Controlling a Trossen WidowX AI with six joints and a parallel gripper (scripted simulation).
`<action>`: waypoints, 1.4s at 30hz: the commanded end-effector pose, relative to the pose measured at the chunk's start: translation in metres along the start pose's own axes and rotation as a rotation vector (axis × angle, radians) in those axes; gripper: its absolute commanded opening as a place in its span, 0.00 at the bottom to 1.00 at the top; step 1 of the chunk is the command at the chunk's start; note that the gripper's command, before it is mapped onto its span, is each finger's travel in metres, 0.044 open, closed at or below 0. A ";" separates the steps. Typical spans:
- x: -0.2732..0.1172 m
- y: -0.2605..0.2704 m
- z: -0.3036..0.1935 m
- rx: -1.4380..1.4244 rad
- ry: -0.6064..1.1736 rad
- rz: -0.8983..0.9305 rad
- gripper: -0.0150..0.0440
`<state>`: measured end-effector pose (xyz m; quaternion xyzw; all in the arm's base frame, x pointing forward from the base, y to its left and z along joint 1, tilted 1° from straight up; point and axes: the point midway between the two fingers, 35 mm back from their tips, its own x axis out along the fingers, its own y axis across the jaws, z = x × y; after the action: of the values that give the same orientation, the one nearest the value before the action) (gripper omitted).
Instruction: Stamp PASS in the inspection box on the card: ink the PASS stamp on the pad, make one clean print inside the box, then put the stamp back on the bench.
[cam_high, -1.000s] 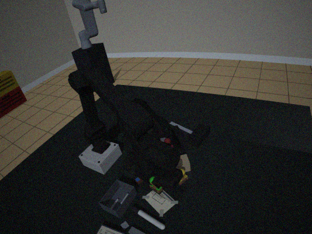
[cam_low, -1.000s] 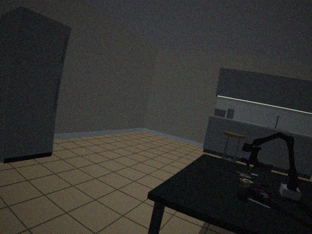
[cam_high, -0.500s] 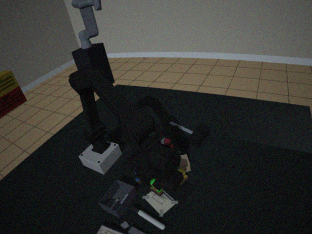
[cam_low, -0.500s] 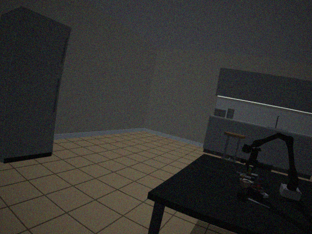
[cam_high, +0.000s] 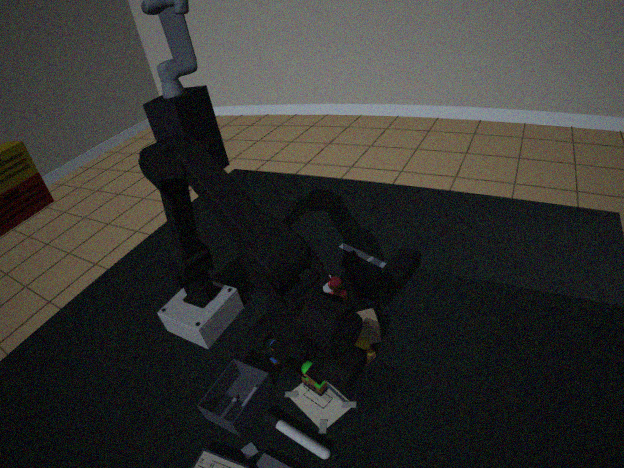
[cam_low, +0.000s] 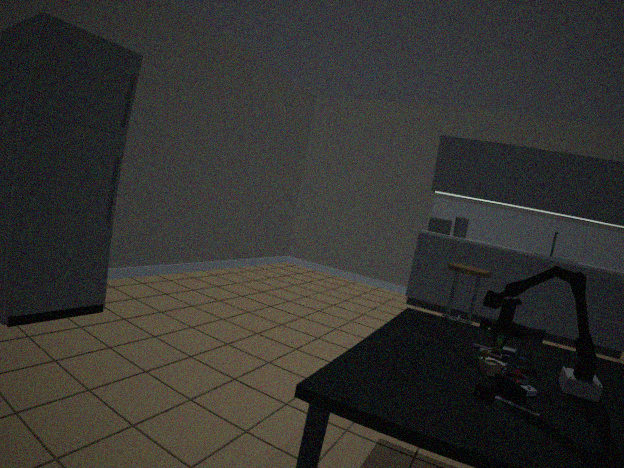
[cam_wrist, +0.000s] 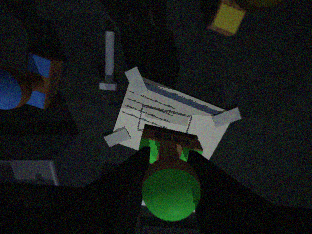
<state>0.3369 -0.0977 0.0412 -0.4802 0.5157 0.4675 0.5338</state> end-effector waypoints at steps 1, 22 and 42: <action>0.003 0.001 0.000 -0.004 0.002 0.002 0.25; 0.017 0.001 0.000 -0.004 0.001 0.002 0.25; 0.030 0.003 0.000 -0.004 0.001 0.002 0.25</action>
<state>0.3361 -0.0973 0.0135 -0.4802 0.5156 0.4677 0.5337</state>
